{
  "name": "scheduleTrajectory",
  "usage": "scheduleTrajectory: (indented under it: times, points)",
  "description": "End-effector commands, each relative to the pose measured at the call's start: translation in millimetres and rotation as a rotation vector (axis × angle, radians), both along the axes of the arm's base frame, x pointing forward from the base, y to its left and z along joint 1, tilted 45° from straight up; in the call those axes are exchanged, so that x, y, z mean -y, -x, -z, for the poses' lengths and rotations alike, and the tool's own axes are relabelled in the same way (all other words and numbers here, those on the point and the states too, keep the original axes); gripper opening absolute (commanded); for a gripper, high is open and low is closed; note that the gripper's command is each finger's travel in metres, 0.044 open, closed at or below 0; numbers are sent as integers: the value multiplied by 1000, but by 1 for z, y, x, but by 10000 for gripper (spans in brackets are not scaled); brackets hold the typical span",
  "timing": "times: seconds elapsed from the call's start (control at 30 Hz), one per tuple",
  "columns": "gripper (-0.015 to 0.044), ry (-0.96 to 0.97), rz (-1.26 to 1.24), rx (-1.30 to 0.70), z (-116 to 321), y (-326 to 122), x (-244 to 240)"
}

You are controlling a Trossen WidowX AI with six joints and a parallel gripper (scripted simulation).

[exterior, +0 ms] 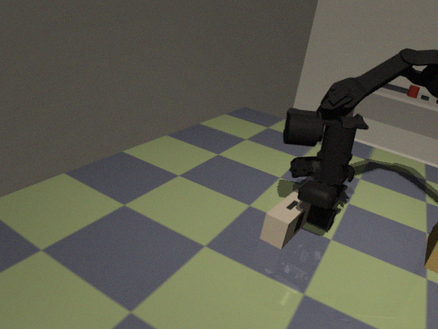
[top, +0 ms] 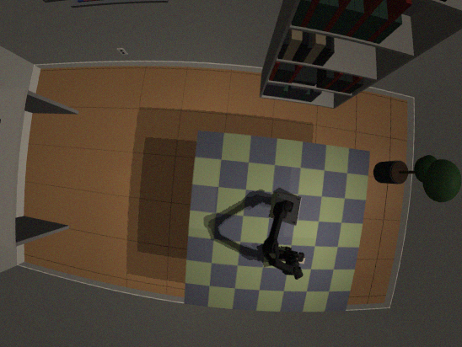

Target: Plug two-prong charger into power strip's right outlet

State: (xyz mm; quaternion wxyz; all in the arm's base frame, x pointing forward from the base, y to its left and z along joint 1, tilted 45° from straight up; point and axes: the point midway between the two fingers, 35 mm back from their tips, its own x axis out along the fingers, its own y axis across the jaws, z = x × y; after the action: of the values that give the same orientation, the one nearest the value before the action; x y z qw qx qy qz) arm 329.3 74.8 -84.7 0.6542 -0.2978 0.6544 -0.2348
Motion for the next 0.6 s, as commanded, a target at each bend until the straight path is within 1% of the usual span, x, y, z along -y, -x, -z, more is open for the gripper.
scheduleTrajectory:
  times: [0.0,0.57]
  points:
    - [0,-5,2,26,-1,-6,-1]
    - [0,-5,2,26,-3,-6,-2]
